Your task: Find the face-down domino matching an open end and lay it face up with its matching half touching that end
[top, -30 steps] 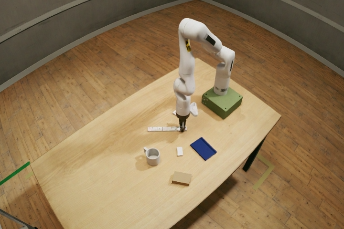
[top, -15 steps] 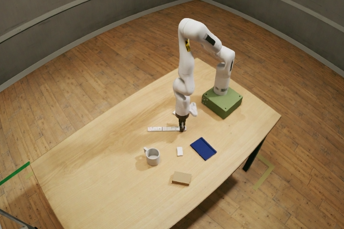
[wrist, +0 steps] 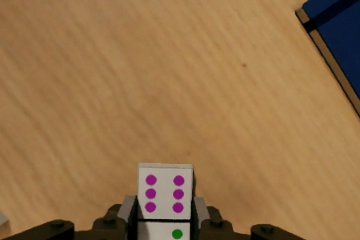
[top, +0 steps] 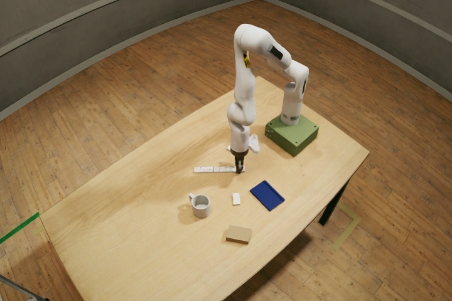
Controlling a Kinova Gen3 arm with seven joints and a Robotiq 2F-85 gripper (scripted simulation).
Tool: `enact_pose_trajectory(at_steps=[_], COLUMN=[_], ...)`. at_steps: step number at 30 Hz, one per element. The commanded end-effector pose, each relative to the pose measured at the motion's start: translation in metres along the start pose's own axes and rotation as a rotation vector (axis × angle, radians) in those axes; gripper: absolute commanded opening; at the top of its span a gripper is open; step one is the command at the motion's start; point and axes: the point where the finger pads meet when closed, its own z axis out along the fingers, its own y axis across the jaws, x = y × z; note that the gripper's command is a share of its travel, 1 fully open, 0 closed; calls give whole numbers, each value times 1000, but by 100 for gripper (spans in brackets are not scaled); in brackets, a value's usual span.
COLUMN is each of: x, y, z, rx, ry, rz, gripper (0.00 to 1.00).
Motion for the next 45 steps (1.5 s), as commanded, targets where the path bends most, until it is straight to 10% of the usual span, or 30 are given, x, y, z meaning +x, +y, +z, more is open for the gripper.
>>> enact_pose_trajectory(at_steps=[1, 3, 22, 45], x=[0, 0, -1, -27], y=[0, 0, 0, 0], z=[0, 0, -2, -50], rx=[-1, -1, -1, -1], ry=[-1, -1, -1, -1], rz=[0, 0, 0, 0], gripper=[31, 49, 49, 49])
